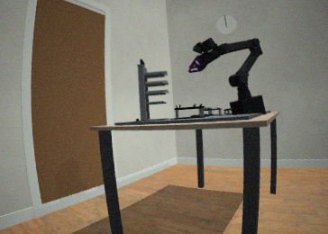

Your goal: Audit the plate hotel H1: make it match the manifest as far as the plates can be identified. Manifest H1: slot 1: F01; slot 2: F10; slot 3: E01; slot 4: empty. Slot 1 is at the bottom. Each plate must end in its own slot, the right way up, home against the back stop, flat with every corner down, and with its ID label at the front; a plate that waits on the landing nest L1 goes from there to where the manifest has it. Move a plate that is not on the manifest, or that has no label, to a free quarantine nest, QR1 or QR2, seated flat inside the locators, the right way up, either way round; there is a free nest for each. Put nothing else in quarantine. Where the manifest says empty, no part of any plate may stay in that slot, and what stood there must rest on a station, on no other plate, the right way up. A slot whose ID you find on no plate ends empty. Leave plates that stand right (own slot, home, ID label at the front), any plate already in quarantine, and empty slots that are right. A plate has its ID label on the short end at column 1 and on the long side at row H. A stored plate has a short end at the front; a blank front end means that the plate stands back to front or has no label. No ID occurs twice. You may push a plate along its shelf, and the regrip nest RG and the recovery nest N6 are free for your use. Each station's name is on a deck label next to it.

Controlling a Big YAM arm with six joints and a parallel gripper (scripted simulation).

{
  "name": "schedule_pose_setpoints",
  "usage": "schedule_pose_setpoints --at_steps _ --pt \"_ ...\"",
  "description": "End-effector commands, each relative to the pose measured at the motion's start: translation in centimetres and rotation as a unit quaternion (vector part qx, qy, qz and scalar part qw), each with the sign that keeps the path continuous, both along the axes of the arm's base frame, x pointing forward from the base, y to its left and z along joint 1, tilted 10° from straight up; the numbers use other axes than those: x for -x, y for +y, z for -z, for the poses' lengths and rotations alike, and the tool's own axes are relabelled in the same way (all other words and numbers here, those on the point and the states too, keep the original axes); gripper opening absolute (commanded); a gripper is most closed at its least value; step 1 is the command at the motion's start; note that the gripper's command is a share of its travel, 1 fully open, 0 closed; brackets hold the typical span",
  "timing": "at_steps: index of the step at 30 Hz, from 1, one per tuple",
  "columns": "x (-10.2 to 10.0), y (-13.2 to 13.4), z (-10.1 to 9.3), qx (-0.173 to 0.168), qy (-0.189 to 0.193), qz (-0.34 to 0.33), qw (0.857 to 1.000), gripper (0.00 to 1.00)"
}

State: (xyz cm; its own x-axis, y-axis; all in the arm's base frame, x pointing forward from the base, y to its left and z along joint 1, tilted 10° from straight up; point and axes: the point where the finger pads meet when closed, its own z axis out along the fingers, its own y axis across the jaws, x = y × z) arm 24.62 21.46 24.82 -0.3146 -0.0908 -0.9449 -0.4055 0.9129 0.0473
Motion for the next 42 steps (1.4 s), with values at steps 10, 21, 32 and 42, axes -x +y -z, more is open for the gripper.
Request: schedule_pose_setpoints --at_steps 10,21,32,42 --pt "0.8 0.0 -7.8 -0.033 -0.015 -0.004 0.999 1.0" --pt "1.0 -0.1 -3.9 0.002 0.006 -0.005 1.0 1.0" --pt "1.0 -0.1 -3.9 0.002 0.006 -0.005 1.0 1.0" --pt "1.0 -0.1 -3.9 0.002 0.006 -0.005 1.0 1.0"
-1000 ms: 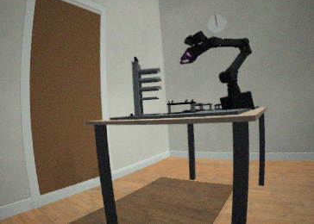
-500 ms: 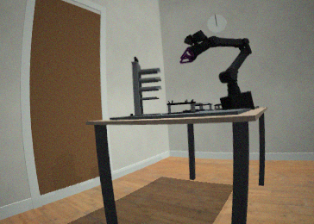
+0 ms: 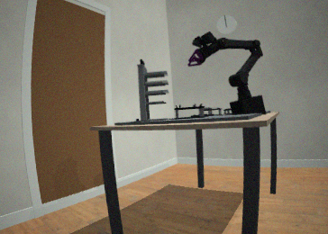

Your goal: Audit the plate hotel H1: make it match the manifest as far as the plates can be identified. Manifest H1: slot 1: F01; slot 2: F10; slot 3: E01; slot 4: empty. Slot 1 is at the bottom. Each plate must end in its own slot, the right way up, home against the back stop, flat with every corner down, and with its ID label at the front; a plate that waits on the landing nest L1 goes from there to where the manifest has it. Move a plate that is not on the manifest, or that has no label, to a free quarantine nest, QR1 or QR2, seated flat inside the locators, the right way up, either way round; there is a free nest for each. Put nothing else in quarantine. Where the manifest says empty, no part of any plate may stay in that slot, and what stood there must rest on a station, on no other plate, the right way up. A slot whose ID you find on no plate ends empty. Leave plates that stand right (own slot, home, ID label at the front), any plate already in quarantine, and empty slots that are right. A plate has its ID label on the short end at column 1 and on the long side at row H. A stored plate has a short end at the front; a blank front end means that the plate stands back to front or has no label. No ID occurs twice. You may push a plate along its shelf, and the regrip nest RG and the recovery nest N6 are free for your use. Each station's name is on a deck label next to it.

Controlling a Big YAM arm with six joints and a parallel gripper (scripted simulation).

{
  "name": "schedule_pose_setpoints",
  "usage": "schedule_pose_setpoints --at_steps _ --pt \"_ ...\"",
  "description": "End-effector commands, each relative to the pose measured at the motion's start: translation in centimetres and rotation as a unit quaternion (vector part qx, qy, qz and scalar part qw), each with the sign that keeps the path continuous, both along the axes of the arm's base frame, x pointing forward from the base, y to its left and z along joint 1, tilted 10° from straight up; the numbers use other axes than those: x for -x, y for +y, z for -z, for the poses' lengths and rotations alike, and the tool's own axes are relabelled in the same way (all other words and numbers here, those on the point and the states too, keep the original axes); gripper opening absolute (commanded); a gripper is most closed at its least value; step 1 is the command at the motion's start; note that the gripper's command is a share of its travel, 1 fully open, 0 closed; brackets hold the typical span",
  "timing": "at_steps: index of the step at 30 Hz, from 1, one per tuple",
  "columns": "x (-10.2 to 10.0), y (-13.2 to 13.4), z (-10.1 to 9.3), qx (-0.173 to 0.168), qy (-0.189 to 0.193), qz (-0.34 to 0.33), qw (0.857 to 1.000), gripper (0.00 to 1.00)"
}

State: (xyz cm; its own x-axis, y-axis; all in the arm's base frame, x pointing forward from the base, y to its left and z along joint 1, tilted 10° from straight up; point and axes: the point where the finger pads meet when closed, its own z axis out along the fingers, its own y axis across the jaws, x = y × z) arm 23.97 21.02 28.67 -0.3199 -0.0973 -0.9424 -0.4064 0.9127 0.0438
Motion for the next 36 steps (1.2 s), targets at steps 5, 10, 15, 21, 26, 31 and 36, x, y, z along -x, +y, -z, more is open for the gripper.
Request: schedule_pose_setpoints --at_steps 5,10,15,21,26,31,36 --pt "0.3 0.3 0.0 -0.001 0.003 -0.005 1.0 1.0" --pt "0.3 0.3 0.0 -0.001 0.003 -0.005 1.0 1.0" --pt "-0.7 0.3 -0.2 -0.004 -0.007 0.001 1.0 1.0" --pt "-1.5 0.7 0.2 -0.004 -0.007 0.001 1.0 1.0" --pt "-1.9 0.9 0.5 -0.004 -0.007 0.001 1.0 1.0" --pt "-2.6 1.2 0.9 -0.004 -0.007 0.001 1.0 1.0" --pt "-3.3 1.5 1.2 -0.003 -0.008 0.001 1.0 1.0"
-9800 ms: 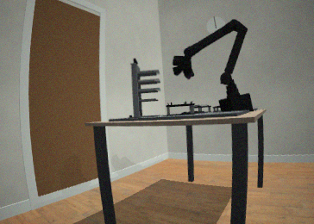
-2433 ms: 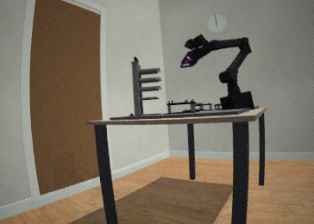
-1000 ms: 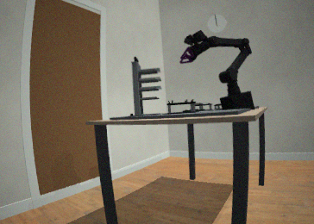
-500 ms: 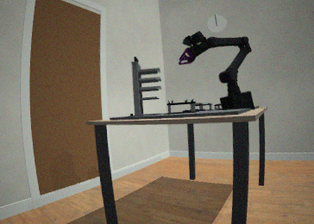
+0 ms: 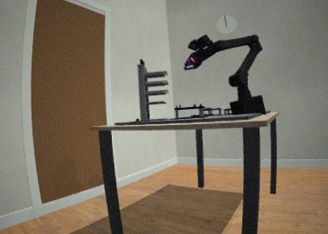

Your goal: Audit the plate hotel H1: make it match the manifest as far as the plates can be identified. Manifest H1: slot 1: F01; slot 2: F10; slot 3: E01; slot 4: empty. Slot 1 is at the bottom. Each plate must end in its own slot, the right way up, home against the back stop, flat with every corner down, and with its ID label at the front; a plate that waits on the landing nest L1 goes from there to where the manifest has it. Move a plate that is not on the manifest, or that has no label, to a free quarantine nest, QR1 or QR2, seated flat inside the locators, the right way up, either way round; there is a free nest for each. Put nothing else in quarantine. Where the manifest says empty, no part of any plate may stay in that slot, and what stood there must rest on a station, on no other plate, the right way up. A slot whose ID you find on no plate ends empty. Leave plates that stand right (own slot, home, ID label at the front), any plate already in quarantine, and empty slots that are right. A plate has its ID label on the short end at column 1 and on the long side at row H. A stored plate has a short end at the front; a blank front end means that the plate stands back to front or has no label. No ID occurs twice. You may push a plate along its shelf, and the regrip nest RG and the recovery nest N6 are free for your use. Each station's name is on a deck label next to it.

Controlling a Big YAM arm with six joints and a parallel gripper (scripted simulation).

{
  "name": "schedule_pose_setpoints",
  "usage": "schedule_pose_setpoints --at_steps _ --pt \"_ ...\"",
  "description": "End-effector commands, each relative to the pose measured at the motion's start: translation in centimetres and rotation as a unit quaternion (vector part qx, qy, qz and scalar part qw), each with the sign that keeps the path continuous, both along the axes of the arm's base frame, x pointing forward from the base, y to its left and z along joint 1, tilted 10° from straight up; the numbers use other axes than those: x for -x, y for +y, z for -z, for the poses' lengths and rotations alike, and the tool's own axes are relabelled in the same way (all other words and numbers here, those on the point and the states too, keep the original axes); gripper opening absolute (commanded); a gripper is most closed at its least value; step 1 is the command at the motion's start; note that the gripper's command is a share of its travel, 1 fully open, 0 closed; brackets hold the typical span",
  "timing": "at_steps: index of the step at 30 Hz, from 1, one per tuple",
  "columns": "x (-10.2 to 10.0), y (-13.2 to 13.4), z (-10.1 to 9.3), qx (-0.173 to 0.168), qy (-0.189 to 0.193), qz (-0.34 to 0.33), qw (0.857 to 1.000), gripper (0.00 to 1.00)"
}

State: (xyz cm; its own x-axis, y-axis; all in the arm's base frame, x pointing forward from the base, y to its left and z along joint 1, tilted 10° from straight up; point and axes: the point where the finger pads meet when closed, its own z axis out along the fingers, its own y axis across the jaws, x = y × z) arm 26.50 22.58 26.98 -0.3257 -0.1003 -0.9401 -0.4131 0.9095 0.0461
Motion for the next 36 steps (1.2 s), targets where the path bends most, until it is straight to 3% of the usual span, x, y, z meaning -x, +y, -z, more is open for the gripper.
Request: schedule_pose_setpoints --at_steps 1,32,36 --pt "-0.9 0.0 -0.4 -0.004 -0.011 0.005 1.0 1.0" --pt "-4.6 1.7 1.8 -0.003 -0.012 0.005 1.0 1.0" --pt "-5.3 2.2 1.1 -0.009 -0.018 0.005 1.0 1.0"
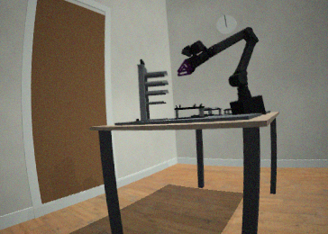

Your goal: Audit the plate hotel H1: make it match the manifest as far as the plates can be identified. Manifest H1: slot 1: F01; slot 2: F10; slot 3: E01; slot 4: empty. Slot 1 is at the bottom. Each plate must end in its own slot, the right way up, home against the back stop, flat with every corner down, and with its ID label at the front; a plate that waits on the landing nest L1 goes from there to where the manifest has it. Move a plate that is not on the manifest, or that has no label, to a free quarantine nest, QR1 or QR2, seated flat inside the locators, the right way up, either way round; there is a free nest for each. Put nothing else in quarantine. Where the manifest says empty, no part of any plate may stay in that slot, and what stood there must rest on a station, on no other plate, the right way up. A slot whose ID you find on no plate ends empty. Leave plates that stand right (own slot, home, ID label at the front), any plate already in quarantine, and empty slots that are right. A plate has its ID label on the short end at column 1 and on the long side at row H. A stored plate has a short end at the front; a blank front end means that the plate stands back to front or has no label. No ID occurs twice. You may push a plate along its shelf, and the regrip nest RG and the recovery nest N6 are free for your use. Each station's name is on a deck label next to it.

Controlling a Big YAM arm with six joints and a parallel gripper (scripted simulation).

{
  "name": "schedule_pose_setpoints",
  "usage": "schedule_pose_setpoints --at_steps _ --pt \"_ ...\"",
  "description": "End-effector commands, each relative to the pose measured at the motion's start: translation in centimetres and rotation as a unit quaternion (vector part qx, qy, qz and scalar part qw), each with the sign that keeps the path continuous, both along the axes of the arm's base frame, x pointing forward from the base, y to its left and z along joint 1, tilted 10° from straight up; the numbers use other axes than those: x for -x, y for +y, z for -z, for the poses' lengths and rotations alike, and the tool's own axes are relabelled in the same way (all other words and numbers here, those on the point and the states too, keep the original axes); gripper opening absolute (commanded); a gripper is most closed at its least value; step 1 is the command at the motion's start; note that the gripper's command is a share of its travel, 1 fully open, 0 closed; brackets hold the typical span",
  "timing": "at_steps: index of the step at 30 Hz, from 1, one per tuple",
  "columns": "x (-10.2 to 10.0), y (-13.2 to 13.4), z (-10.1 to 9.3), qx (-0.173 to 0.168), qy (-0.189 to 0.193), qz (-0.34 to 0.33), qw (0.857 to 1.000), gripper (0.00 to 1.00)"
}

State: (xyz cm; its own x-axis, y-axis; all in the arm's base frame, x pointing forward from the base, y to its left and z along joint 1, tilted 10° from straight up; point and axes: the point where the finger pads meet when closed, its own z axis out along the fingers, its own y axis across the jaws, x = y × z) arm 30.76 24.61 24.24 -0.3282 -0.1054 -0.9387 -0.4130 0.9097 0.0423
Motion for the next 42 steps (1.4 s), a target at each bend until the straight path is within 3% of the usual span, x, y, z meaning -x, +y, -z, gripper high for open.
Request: schedule_pose_setpoints --at_steps 1,7,8,42 --pt "-1.31 0.29 -1.91 -0.014 -0.021 0.005 1.0 1.0" --pt "-2.06 0.81 -2.89 -0.021 -0.028 0.005 0.999 1.0" --pt "-1.42 0.73 -2.25 -0.02 -0.021 0.003 1.0 1.0" --pt "-1.42 0.73 -2.25 -0.02 -0.021 0.003 1.0 1.0"
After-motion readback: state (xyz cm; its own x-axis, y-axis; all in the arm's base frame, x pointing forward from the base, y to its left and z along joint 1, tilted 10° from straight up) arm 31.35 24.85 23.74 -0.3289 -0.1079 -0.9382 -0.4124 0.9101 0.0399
